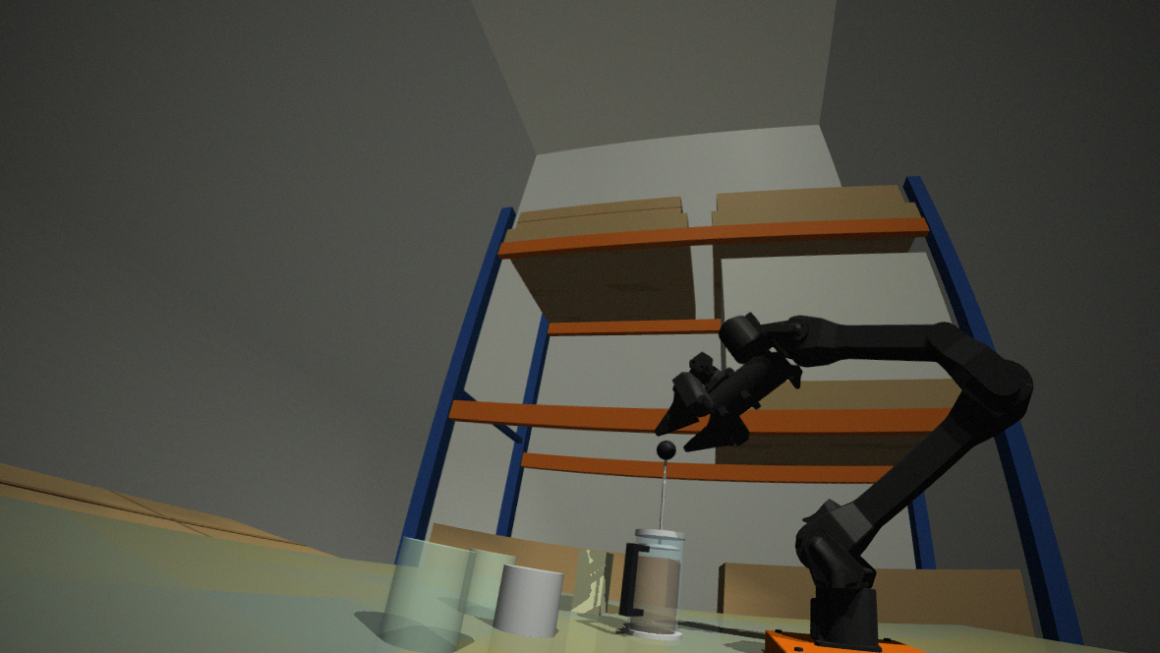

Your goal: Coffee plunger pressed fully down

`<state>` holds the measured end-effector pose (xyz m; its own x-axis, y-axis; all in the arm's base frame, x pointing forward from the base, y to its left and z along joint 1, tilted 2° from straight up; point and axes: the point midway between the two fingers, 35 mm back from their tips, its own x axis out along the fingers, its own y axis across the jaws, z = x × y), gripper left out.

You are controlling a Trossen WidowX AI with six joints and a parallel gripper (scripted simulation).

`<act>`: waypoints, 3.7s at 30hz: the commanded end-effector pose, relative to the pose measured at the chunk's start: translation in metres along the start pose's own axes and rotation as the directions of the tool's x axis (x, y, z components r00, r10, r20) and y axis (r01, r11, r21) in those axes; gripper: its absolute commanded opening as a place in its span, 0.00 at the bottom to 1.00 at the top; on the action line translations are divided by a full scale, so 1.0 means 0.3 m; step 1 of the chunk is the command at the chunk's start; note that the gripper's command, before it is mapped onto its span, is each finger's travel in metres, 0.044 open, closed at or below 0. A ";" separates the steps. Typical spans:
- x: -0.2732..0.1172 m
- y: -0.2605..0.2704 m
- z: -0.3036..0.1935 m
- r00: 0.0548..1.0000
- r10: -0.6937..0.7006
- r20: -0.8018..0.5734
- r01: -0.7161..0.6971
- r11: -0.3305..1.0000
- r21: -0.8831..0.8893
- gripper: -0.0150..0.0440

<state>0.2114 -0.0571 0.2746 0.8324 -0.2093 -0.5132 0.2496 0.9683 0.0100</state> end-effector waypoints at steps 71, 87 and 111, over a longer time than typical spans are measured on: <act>0.170 -0.002 -0.173 1.000 -0.005 -0.002 0.005 1.000 0.000 0.47; 0.218 -0.001 -0.245 1.000 -0.005 -0.002 0.005 1.000 0.000 0.47; 0.264 0.002 -0.273 1.000 -0.005 -0.001 0.005 1.000 0.000 0.47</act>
<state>0.2372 -0.0622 0.1766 0.8514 -0.2177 -0.4772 0.2491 0.9685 0.0025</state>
